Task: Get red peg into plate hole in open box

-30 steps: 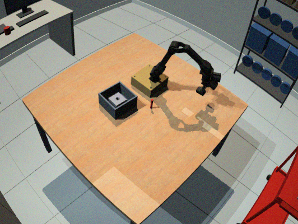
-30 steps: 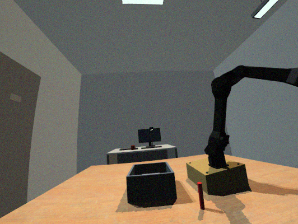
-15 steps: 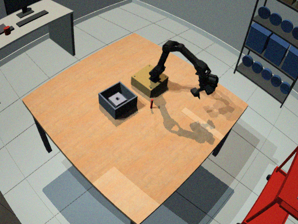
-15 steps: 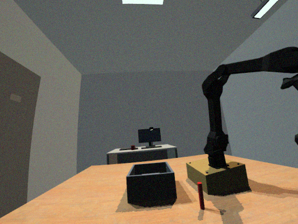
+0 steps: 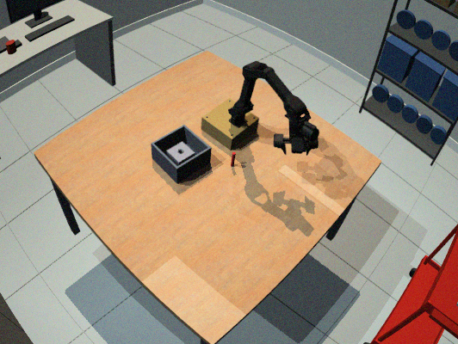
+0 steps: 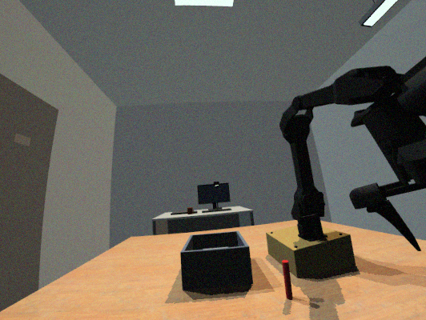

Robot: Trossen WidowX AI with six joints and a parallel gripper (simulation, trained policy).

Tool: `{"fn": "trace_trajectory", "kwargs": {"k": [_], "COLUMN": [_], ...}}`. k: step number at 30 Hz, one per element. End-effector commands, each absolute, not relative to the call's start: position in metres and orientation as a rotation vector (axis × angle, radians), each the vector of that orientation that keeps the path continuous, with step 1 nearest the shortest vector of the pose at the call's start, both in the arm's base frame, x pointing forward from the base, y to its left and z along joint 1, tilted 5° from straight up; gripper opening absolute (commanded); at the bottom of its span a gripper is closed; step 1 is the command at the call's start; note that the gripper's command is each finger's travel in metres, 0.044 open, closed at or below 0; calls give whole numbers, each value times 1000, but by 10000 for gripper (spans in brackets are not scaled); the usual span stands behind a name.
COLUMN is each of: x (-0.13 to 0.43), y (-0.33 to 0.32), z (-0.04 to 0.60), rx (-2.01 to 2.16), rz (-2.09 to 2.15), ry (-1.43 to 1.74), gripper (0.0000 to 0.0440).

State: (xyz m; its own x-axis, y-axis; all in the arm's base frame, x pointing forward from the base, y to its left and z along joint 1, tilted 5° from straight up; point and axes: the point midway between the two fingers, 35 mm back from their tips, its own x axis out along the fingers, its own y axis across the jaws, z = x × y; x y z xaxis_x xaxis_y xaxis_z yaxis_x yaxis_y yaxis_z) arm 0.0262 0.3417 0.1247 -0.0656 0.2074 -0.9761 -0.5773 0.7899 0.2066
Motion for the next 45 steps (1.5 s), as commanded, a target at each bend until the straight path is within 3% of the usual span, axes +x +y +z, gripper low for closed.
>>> {"fn": "trace_trajectory", "kwargs": {"k": [1, 22, 45], "x": [49, 135, 161], "y": [326, 227, 141], "z": [125, 119, 68], "rx": [-238, 161, 393], "rz": [525, -182, -697], "ry": [1537, 1631, 1585], "gripper": [440, 440, 439]}}
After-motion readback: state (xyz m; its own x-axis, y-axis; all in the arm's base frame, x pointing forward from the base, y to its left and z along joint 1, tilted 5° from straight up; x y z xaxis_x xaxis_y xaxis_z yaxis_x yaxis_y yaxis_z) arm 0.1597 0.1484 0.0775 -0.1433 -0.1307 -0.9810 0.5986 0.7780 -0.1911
